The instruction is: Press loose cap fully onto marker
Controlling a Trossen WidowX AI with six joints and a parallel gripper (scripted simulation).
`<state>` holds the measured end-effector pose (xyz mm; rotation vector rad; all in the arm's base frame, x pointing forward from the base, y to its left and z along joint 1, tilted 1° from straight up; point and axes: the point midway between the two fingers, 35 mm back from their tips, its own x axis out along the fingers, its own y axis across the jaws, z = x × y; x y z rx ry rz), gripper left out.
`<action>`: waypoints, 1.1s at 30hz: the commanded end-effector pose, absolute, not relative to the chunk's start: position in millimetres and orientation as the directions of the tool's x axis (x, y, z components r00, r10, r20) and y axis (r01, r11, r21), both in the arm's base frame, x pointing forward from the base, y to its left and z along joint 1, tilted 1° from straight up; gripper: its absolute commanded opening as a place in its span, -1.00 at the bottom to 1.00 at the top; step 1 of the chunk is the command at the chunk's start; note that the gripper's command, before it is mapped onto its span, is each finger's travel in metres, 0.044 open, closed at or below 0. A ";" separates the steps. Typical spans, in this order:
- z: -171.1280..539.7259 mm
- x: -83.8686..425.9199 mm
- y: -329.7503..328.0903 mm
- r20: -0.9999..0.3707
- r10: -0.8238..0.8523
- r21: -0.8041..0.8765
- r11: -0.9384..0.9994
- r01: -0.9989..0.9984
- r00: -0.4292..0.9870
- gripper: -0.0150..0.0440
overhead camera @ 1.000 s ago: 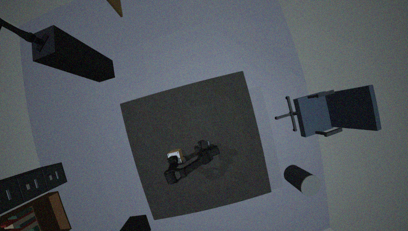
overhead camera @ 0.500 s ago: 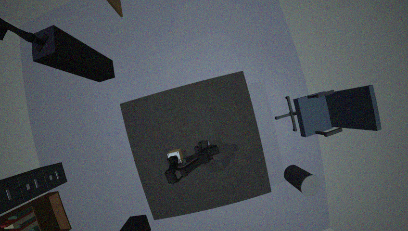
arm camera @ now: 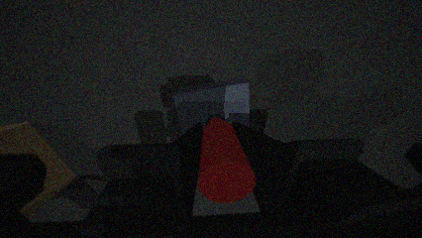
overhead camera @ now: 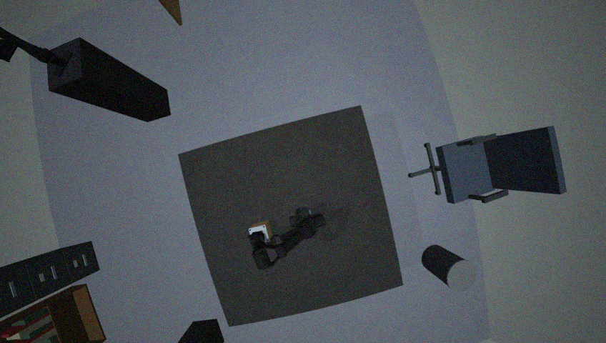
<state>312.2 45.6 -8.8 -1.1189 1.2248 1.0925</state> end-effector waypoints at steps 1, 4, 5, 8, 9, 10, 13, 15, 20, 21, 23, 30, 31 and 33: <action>-10.1 312.6 45.2 -0.999 0.013 -0.037 0.131 -0.991 0.039 -0.49; -9.3 312.2 45.6 -0.999 0.015 -0.038 0.130 -0.991 0.040 -0.40; -9.3 312.2 45.6 -0.999 0.015 -0.038 0.130 -0.991 0.040 -0.31; -9.3 312.2 45.6 -0.999 0.015 -0.038 0.130 -0.991 0.040 -0.05; -9.3 312.2 45.6 -0.999 0.015 -0.038 0.130 -0.991 0.040 0.04; -9.3 312.2 45.6 -0.999 0.015 -0.038 0.130 -0.991 0.040 0.13; -9.3 312.2 45.6 -0.999 0.015 -0.038 0.130 -0.991 0.040 0.40; -9.3 312.2 45.6 -0.999 0.015 -0.038 0.130 -0.991 0.040 0.58; -9.3 312.2 45.6 -0.999 0.015 -0.038 0.130 -0.991 0.040 1.00; -9.3 312.2 45.6 -0.999 0.015 -0.038 0.130 -0.991 0.040 1.00; -6.3 312.5 45.6 -0.999 0.015 -0.038 0.130 -0.991 0.040 1.00; 66.0 309.7 44.7 -0.999 0.015 -0.038 0.130 -0.991 0.040 1.00; 66.0 309.7 44.7 -0.999 0.015 -0.038 0.130 -0.991 0.040 1.00; 66.0 309.7 44.7 -0.999 0.015 -0.038 0.130 -0.991 0.040 1.00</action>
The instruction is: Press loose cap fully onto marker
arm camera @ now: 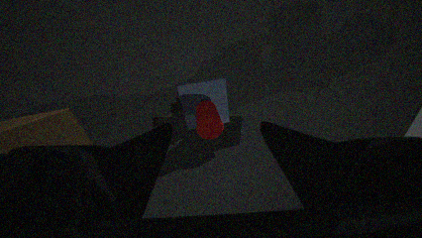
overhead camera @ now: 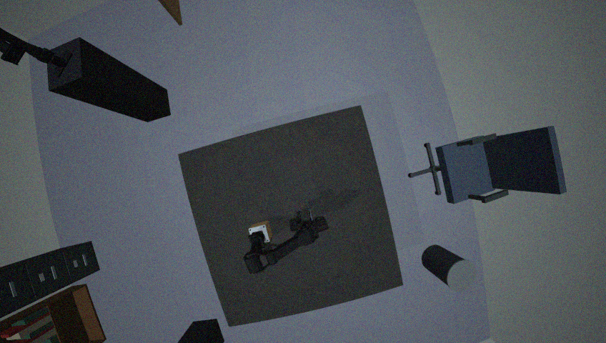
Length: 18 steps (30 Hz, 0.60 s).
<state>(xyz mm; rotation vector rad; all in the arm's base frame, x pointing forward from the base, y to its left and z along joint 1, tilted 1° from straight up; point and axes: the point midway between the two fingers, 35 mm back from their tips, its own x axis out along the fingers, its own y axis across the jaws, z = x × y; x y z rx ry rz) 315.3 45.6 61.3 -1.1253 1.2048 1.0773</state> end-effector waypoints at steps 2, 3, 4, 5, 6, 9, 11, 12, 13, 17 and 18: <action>66.2 309.7 44.7 -0.999 0.015 -0.038 0.147 -0.988 0.040 0.91; 66.7 309.7 44.4 -0.999 0.015 -0.037 0.196 -0.980 0.040 0.82; 67.7 309.8 44.0 -0.999 0.015 -0.035 0.277 -0.960 0.040 0.73; 68.8 309.8 43.5 -0.999 0.015 -0.032 0.372 -0.928 0.040 0.64; 69.9 309.9 43.0 -0.999 0.015 -0.029 0.464 -0.885 0.040 0.56; 73.3 309.9 41.5 -0.999 0.014 -0.019 0.707 -0.707 0.040 0.29; 75.6 310.0 40.5 -0.999 0.013 -0.011 0.834 -0.552 0.040 0.11; 76.7 310.0 40.0 -0.999 0.013 -0.007 0.885 -0.465 0.040 0.02; 77.9 310.0 39.5 -0.999 0.013 -0.003 0.928 -0.374 0.040 -0.07; 81.6 309.9 37.8 -0.999 0.012 0.010 0.999 -0.048 0.040 -0.42; 81.8 309.9 37.7 -0.999 0.012 0.011 0.999 -0.031 0.040 -0.49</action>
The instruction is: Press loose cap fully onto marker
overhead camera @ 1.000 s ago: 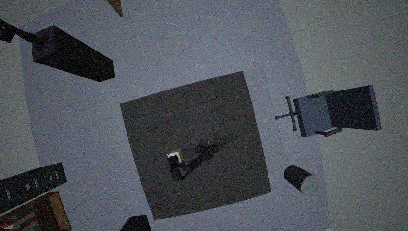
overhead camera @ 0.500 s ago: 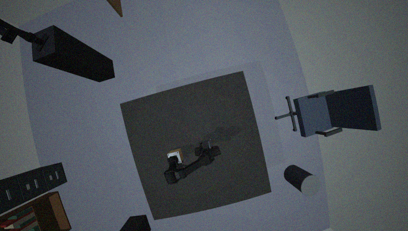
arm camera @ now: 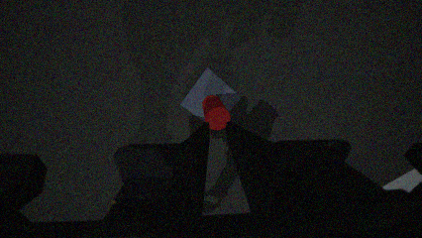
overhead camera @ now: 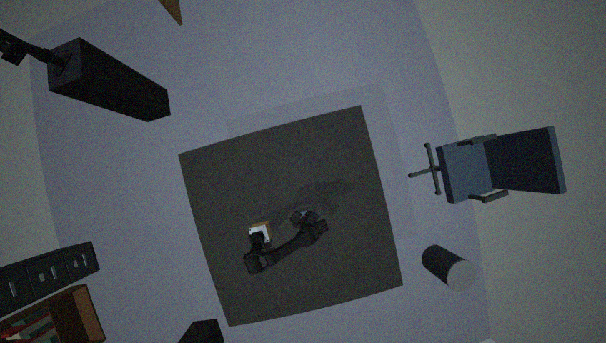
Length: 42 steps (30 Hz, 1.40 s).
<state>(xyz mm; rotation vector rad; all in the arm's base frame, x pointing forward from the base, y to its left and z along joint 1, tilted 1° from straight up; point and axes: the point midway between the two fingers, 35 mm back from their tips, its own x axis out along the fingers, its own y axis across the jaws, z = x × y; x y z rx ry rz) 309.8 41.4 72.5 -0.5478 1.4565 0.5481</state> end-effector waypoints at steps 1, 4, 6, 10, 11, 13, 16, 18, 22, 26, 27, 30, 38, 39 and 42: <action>81.8 309.9 37.7 -0.999 0.012 0.011 0.999 -0.031 0.040 -0.49; 81.8 309.9 37.7 -0.999 0.012 0.011 0.999 -0.031 0.040 -0.49; 81.8 309.9 37.7 -0.999 0.012 0.011 0.999 -0.031 0.040 -0.49; 81.8 309.9 37.7 -0.999 0.012 0.011 0.999 -0.031 0.040 -0.49; 81.8 309.9 37.7 -0.999 0.012 0.011 0.999 -0.031 0.040 -0.49; 81.8 309.9 37.7 -0.999 0.012 0.011 0.999 -0.031 0.040 -0.49; 81.8 309.9 37.7 -0.999 0.012 0.011 0.999 -0.031 0.040 -0.49; 81.8 309.9 37.7 -0.999 0.012 0.011 0.999 -0.031 0.040 -0.49; 79.4 310.0 37.8 -0.999 0.012 0.011 0.999 -0.031 0.040 -0.49; 74.0 310.2 37.9 -0.999 0.012 0.011 0.999 -0.031 0.040 -0.49; 72.6 310.2 37.9 -0.999 0.012 0.011 0.999 -0.031 0.040 -0.49; 68.2 310.3 38.0 -0.999 0.012 0.011 0.999 -0.031 0.040 -0.49; 58.2 310.6 38.1 -0.999 0.012 0.011 0.999 -0.031 0.040 -0.49; 56.9 310.7 38.1 -0.999 0.012 0.011 0.999 -0.031 0.040 -0.49; 53.3 310.8 38.1 -0.999 0.012 0.011 0.999 -0.031 0.040 -0.49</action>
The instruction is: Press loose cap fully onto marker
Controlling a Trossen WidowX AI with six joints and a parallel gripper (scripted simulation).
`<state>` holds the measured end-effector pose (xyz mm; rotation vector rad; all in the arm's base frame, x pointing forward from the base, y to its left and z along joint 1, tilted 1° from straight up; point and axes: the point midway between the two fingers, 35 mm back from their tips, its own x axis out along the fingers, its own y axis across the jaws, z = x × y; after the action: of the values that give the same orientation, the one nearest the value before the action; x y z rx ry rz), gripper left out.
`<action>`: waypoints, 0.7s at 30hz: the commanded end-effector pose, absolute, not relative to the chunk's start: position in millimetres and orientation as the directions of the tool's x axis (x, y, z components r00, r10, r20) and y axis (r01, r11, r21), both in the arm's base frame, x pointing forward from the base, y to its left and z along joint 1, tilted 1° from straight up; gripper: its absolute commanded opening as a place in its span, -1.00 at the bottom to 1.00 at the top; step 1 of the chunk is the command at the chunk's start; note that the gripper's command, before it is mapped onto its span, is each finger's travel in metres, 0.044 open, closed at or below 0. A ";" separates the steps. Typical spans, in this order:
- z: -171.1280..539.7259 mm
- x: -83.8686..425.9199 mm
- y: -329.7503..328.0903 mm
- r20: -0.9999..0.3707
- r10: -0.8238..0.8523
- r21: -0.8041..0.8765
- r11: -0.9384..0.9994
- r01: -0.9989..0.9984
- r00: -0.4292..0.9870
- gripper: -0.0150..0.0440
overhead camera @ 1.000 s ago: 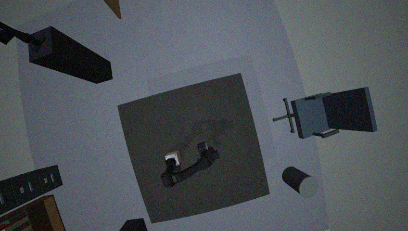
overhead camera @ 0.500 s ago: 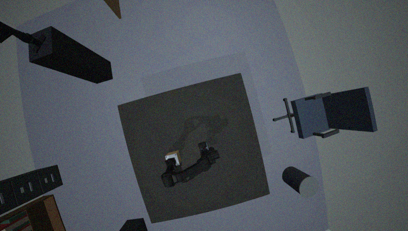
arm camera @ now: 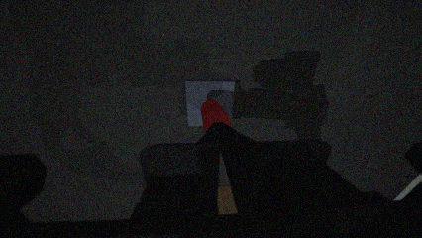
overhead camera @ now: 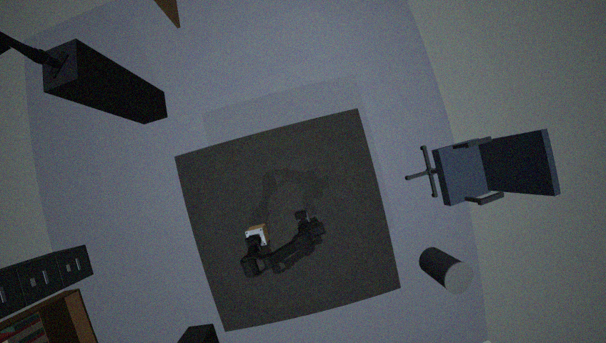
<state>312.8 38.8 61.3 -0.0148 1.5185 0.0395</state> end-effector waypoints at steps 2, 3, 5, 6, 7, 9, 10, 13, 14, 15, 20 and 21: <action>51.0 310.9 38.2 -0.999 0.012 0.011 0.999 -0.031 0.040 -0.49; 49.8 310.9 38.2 -0.999 0.012 0.011 0.999 -0.031 0.040 -0.49; 47.4 311.0 38.2 -0.999 0.012 0.011 0.999 -0.031 0.040 -0.49; 46.2 311.0 38.2 -0.999 0.012 0.011 0.999 -0.031 0.040 -0.49; 45.0 311.1 38.2 -0.999 0.012 0.011 0.999 -0.031 0.040 -0.49; 42.2 311.2 38.3 -0.999 0.012 0.011 0.999 -0.031 0.040 -0.49; 41.4 311.2 38.3 -0.999 0.012 0.011 0.999 -0.031 0.040 -0.49; 41.2 311.3 38.3 -0.999 0.012 0.011 0.999 -0.031 0.040 -0.49; 41.2 311.3 38.3 -0.999 0.012 0.011 0.999 -0.031 0.040 -0.49; 41.2 311.4 38.4 -0.999 0.012 0.011 0.999 -0.031 0.040 -0.49; 47.8 314.1 39.3 -0.998 0.018 0.016 0.999 -0.036 0.058 -0.49; 47.8 314.1 39.3 -0.998 0.018 0.016 0.999 -0.036 0.058 -0.49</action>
<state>314.3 39.3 46.7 -0.0144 1.5136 0.0402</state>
